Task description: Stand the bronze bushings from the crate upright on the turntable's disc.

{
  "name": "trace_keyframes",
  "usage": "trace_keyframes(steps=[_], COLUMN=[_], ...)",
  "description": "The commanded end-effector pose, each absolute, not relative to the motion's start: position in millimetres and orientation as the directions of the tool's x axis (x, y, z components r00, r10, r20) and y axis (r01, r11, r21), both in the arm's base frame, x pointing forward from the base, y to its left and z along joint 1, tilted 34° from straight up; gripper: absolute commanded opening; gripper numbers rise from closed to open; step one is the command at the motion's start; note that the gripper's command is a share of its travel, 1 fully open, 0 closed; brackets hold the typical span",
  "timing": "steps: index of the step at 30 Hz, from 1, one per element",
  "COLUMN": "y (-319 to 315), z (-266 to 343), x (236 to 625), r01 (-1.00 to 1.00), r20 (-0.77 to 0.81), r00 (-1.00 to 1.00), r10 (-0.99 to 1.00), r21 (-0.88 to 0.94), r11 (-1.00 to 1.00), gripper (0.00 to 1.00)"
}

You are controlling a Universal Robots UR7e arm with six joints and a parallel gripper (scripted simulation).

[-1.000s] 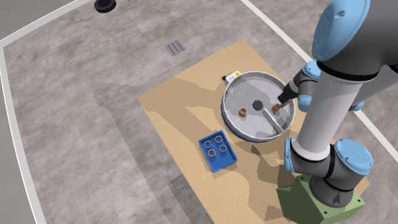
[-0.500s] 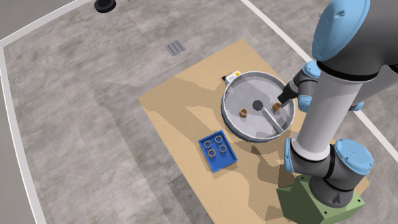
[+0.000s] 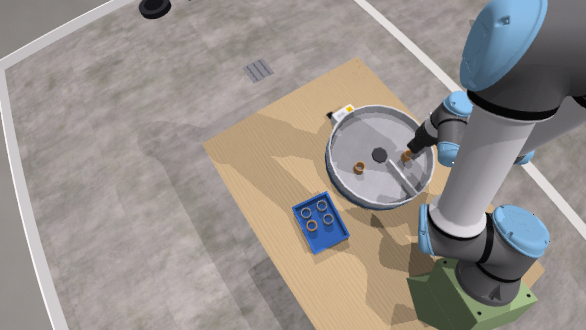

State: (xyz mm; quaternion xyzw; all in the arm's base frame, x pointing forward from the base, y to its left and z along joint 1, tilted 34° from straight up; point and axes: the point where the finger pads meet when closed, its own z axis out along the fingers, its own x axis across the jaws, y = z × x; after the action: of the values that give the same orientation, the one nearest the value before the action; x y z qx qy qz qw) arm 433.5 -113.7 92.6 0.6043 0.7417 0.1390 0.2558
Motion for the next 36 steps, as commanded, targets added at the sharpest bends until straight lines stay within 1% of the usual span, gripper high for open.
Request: trace_keyframes(steps=[1,11,13,28,30,36], y=[-97,-42,-42,71,71,121], z=[89,77,77,57,57,47], x=[431,425,425,415,415,409], r01=[0.826,0.827,0.827,0.823,0.823,0.823], r20=[-0.211,-0.21,-0.21,-0.213,-0.213,-0.212], r00=[-0.139,-0.14,-0.14,-0.138,-0.138,-0.138], r10=[0.967,0.968,0.968,0.967,0.967,0.967], r21=[0.515,0.513,0.513,0.518,0.518,0.518], r11=[0.231,0.231,0.231,0.232,0.232,0.231], gripper=[0.36,0.36,0.36,0.36,0.36,0.36])
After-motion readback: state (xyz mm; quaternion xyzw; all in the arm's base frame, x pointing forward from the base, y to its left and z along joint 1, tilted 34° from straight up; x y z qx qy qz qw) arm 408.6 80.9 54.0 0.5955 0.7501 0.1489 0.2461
